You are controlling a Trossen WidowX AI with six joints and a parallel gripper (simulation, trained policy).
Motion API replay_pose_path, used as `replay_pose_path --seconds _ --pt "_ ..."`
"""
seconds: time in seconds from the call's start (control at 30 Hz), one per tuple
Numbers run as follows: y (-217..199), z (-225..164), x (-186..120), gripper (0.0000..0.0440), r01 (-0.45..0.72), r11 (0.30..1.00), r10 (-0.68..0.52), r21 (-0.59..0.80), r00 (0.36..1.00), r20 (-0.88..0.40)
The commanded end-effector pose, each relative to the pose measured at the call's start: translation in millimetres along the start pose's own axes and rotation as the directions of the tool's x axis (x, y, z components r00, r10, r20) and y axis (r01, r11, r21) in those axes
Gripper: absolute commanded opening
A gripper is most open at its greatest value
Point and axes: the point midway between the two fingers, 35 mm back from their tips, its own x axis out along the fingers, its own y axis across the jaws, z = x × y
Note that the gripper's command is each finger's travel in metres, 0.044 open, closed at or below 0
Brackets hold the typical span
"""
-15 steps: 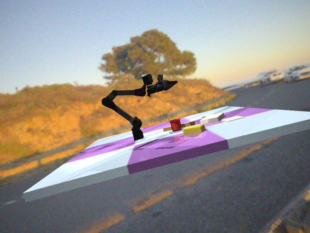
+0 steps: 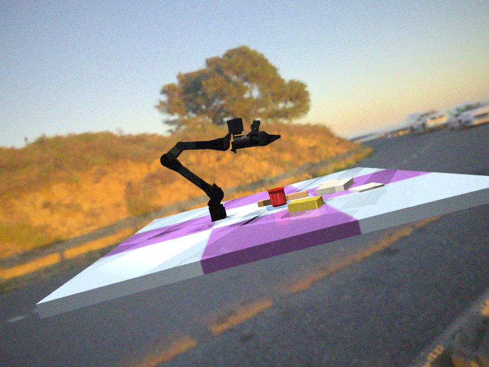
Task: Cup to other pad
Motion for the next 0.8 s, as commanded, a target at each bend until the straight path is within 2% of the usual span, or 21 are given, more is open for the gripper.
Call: replay_pose_path --seconds 0.0,0.2,0.77 --pt "3.0 -3.1 1.0 0.0045 -0.004 1.000 0.005 0.016 0.999 -0.036" --pt "12.0 -10.6 3.2 0.0070 -0.028 0.999 0.033 0.044 0.993 -0.115" --pt "30.5 -32.4 4.5 0.0067 -0.039 0.993 0.077 0.112 0.929 -0.361"
